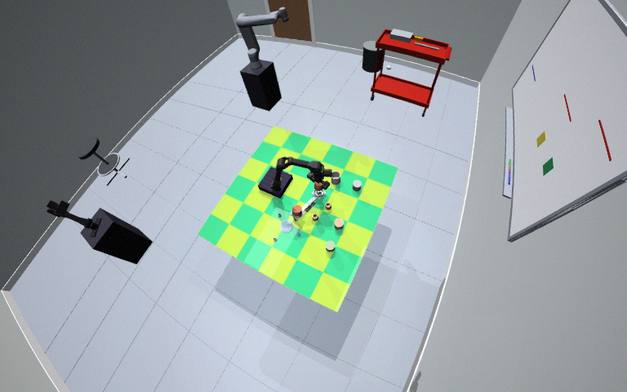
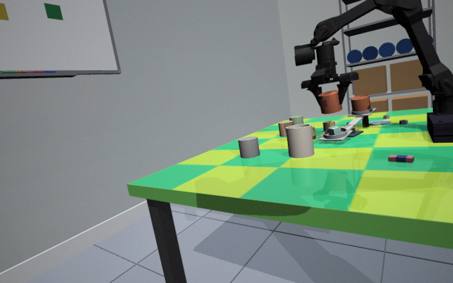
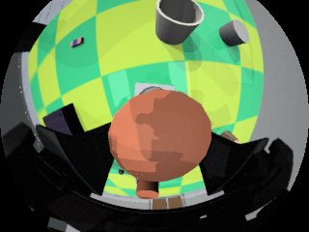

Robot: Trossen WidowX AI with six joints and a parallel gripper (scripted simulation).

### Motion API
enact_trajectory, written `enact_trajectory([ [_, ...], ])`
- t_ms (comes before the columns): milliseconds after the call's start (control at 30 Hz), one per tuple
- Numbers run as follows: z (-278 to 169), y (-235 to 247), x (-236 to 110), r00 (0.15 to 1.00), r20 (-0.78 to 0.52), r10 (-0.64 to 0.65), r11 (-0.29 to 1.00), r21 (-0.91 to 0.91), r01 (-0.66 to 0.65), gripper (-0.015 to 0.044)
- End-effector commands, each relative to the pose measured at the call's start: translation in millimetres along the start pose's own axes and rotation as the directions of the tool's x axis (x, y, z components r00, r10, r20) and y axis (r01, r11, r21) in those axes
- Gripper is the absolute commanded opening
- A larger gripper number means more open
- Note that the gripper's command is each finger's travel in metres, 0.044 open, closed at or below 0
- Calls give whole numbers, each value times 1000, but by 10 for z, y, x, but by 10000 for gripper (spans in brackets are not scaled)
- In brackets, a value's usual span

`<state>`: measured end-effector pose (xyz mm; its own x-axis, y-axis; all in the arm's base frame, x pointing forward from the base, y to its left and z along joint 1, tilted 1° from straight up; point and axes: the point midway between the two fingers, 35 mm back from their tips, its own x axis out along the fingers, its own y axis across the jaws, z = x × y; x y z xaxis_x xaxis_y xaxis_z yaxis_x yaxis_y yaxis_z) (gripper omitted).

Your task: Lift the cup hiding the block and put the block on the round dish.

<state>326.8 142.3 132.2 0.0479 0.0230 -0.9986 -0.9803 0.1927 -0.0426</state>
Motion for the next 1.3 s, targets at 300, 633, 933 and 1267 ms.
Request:
enact_trajectory([
  [300,1,-1,4,1000,0,0,1000,0,0,0],
  [633,157,153,80,1000,2,1,1000,-1,-1,0],
  [933,385,428,205,1000,6,3,1000,-2,-3,0],
  [1267,593,759,342,1000,9,5,1000,-2,-5,0],
])
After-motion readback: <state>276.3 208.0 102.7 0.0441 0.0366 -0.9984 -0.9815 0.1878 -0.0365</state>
